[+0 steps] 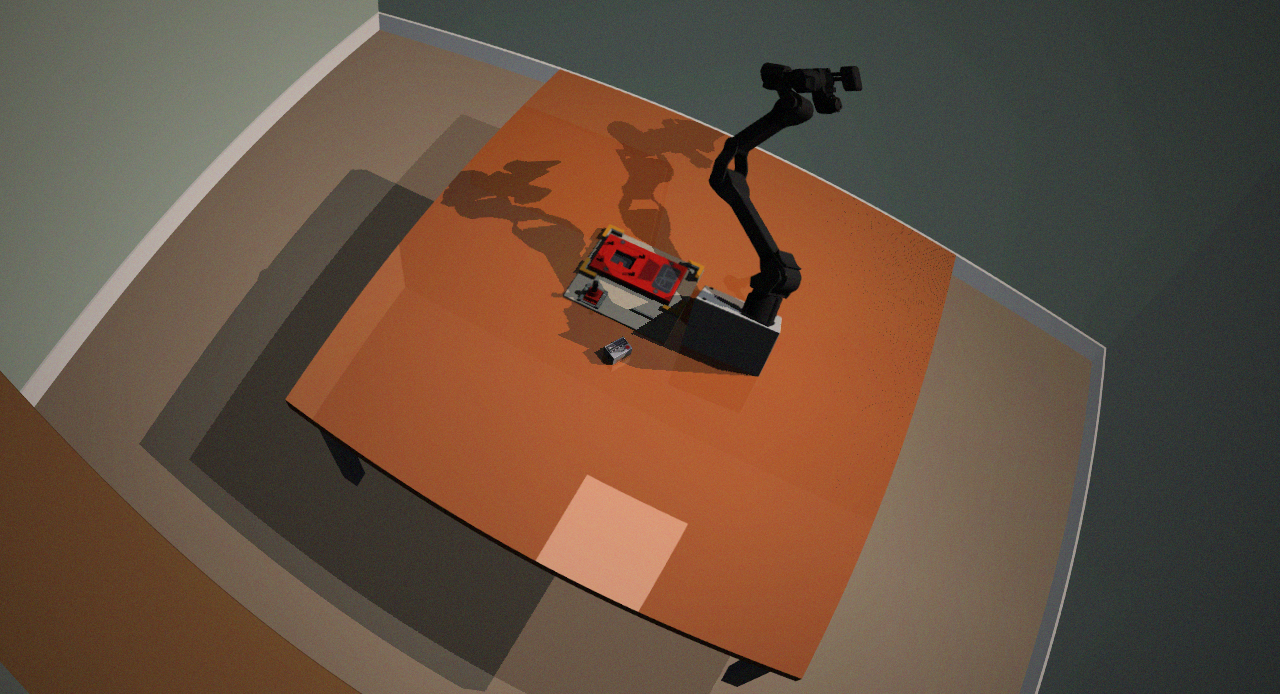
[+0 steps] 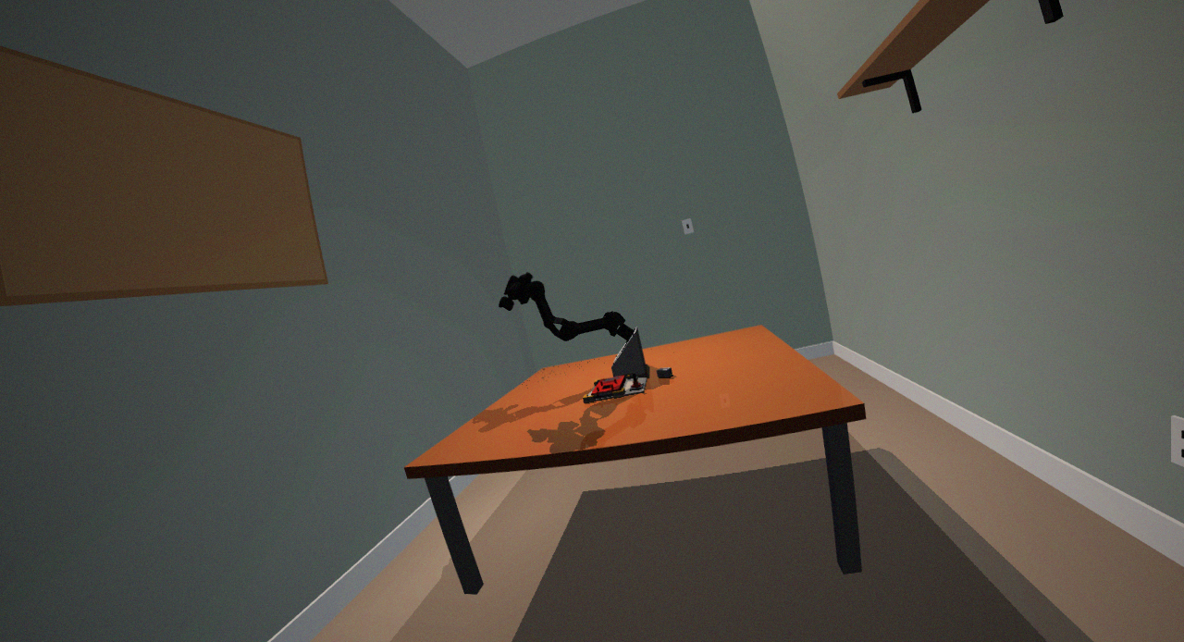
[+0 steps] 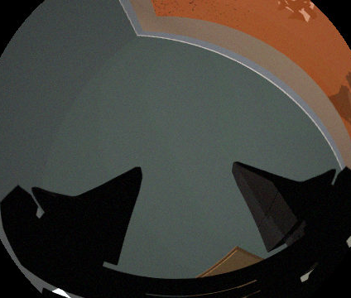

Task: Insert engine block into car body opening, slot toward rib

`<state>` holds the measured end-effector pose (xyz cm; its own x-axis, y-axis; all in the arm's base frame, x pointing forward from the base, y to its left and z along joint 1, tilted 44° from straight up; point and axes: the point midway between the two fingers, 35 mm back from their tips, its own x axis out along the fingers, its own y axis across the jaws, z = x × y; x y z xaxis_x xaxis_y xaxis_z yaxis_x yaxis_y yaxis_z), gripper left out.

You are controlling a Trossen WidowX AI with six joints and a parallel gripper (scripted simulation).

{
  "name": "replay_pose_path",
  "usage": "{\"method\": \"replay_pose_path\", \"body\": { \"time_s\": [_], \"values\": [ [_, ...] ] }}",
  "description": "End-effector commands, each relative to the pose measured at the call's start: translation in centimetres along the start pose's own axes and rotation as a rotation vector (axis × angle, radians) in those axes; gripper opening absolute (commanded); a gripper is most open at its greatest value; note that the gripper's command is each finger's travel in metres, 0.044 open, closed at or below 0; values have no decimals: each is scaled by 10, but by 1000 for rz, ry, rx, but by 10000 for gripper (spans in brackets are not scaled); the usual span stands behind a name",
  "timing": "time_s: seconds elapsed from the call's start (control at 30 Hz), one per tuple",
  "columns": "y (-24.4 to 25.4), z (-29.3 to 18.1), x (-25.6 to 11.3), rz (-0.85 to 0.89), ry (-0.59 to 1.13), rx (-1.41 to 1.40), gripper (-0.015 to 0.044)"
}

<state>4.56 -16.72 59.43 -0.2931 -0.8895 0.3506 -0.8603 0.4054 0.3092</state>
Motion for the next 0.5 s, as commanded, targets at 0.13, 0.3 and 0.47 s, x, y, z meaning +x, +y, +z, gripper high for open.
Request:
{"method": "replay_pose_path", "body": {
  "time_s": [0.13,0.3,0.47],
  "values": [
    [17,7,1,49,-6,71,440],
    [49,14,1,131,11,219,440],
    [81,17,-1,205,51,370,440]
  ]
}}
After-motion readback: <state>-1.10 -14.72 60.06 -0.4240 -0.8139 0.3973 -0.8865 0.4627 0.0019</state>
